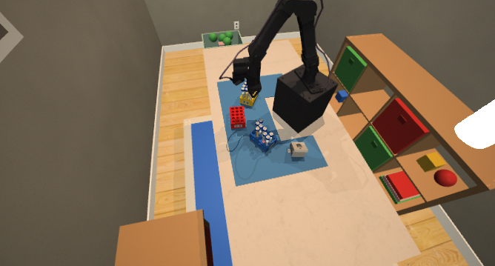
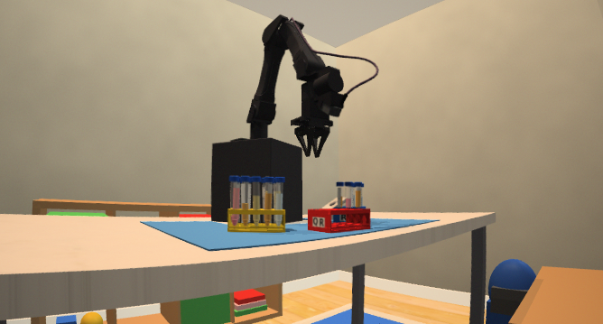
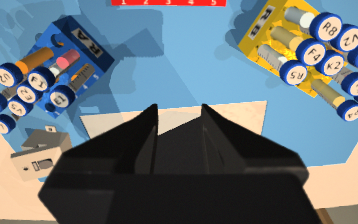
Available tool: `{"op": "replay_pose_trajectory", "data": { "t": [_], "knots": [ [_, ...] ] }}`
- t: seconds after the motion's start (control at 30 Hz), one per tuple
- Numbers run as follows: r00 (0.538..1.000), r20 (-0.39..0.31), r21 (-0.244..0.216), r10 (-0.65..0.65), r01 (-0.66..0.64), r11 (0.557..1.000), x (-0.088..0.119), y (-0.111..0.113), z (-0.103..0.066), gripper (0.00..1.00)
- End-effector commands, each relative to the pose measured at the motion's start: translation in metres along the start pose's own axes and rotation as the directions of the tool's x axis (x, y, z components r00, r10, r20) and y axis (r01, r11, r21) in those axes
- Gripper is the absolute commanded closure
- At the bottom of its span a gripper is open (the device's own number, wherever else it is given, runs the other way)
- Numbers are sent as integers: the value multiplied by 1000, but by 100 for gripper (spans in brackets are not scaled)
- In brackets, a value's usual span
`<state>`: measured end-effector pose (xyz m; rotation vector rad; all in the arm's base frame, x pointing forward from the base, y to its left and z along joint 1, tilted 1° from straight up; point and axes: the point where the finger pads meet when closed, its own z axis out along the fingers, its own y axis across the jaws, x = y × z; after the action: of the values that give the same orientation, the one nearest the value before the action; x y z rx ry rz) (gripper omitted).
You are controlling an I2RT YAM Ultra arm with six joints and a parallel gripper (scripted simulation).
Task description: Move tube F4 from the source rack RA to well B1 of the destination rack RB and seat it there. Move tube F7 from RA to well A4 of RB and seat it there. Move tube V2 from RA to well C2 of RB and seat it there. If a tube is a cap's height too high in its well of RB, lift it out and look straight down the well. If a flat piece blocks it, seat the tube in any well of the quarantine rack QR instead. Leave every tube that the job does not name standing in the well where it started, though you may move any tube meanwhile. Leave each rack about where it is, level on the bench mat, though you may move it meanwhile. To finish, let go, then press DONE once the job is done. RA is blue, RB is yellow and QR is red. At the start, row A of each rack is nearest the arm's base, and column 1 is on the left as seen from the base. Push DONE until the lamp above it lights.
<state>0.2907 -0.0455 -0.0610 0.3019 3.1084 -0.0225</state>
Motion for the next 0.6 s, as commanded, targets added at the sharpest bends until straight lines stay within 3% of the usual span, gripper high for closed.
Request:
{"op": "replay_pose_trajectory", "data": {
  "t": [0.0, 0.07, 0.1, 0.17, 0.3, 0.37, 0.57],
  "knots": [
    [993, -7, 15, 116, -116, 993, -6, 8, 0, 70],
    [993, -7, 15, 116, -116, 993, -6, 8, 0, 70],
    [992, -45, 23, 115, -114, 993, 14, 11, 6, 70],
    [993, -13, 14, 116, -115, 993, 12, 22, -2, 70],
    [993, 0, 4, 116, -116, 993, 16, 48, -3, 70],
    [992, 37, -9, 117, -116, 993, 4, 62, -9, 70],
    [993, -11, 16, 116, -115, 993, 32, 88, 2, 70]
  ]
}}
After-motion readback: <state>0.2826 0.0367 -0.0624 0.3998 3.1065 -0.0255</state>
